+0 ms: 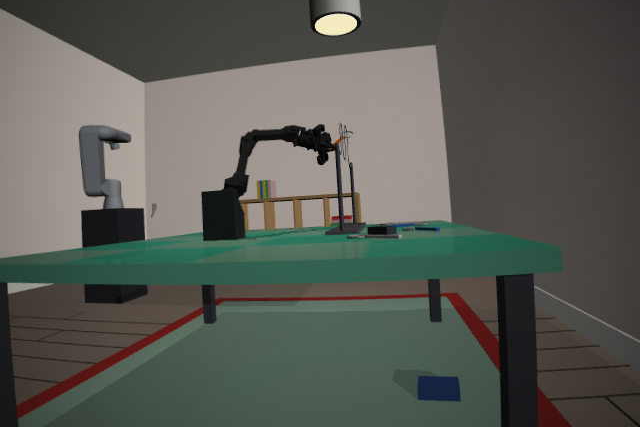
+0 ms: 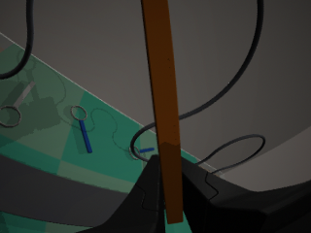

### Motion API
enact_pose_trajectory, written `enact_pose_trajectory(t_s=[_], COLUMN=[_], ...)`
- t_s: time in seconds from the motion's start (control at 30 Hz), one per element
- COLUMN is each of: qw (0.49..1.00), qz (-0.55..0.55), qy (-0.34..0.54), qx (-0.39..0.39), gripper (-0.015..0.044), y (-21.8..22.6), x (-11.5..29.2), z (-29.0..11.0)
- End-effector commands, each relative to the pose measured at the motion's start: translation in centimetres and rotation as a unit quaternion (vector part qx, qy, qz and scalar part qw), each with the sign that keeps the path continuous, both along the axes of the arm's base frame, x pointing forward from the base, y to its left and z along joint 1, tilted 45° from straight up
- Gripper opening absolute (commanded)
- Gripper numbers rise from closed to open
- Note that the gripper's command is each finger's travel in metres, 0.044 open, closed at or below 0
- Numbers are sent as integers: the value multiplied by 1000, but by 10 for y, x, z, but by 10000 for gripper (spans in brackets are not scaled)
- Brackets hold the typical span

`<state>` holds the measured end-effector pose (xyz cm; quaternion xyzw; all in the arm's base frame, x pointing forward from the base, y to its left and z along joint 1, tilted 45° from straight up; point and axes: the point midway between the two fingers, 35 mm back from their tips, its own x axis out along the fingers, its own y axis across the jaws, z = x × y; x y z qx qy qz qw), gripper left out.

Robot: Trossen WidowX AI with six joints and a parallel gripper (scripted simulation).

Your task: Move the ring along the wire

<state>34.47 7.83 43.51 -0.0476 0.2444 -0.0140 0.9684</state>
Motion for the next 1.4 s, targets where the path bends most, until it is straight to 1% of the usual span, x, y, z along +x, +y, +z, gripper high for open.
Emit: enact_pose_trajectory(t_s=[0.0, 0.67, 1.37], qw=[1000, 986, 950], qz=[-1, 6, 14], qy=[-2, -6, -12], qx=[26, 167, 311], gripper=[-150, -150, -150], y=[1, 13, 25], x=[0, 1, 1], z=[0, 0, 4])
